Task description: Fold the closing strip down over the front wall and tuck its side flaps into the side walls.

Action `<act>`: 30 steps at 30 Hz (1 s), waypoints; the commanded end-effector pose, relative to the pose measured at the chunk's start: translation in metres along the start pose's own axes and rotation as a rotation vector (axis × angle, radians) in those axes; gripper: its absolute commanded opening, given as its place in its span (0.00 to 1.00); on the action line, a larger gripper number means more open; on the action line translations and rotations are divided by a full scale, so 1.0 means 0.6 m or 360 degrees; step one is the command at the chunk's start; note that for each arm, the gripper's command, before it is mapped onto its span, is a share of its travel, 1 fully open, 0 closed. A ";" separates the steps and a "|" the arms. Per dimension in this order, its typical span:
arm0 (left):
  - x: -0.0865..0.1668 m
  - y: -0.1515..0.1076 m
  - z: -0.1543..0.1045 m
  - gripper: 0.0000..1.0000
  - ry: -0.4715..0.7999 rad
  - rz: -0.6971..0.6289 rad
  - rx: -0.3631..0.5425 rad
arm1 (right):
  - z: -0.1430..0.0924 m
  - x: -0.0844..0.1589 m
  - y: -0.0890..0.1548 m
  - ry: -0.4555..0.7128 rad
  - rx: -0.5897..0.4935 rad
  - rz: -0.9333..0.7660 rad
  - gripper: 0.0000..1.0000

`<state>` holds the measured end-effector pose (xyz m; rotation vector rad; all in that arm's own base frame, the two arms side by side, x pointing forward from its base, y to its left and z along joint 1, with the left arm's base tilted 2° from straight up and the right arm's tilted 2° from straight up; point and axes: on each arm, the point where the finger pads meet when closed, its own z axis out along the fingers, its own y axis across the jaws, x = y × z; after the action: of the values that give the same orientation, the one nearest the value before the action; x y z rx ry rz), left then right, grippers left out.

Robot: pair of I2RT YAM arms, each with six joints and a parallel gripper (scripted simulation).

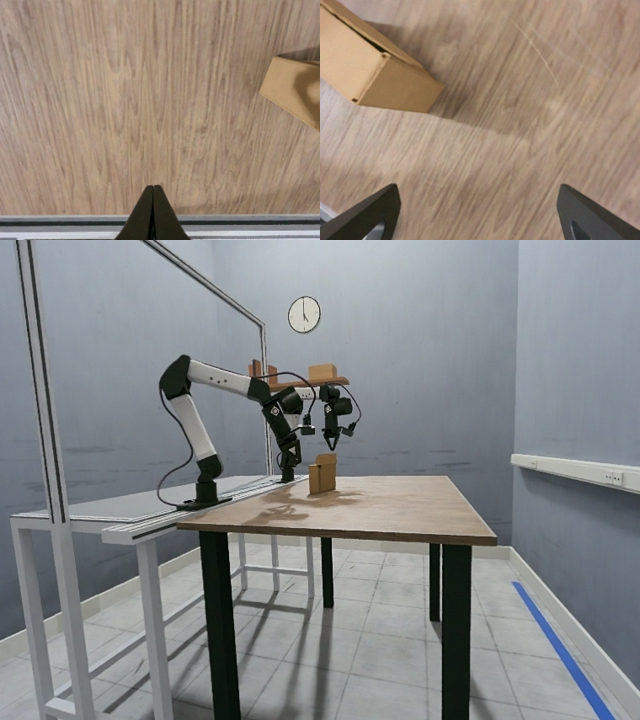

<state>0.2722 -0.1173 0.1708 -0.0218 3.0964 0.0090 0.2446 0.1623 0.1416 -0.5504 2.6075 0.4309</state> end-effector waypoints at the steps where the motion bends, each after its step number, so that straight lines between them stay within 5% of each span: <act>1: 0.011 -0.004 0.008 0.01 0.0059 0.0030 -0.0011 | -0.003 -0.016 0.009 -0.0164 -0.0123 -0.0159 0.80; 30: 0.011 -0.004 0.008 0.01 0.0059 0.0030 -0.0011 | 0.006 -0.010 0.007 -0.0697 -0.0562 -0.0763 0.80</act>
<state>0.2721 -0.1173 0.1708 -0.0218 3.0964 0.0090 0.2520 0.1634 0.1413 -0.9478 2.0274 0.6959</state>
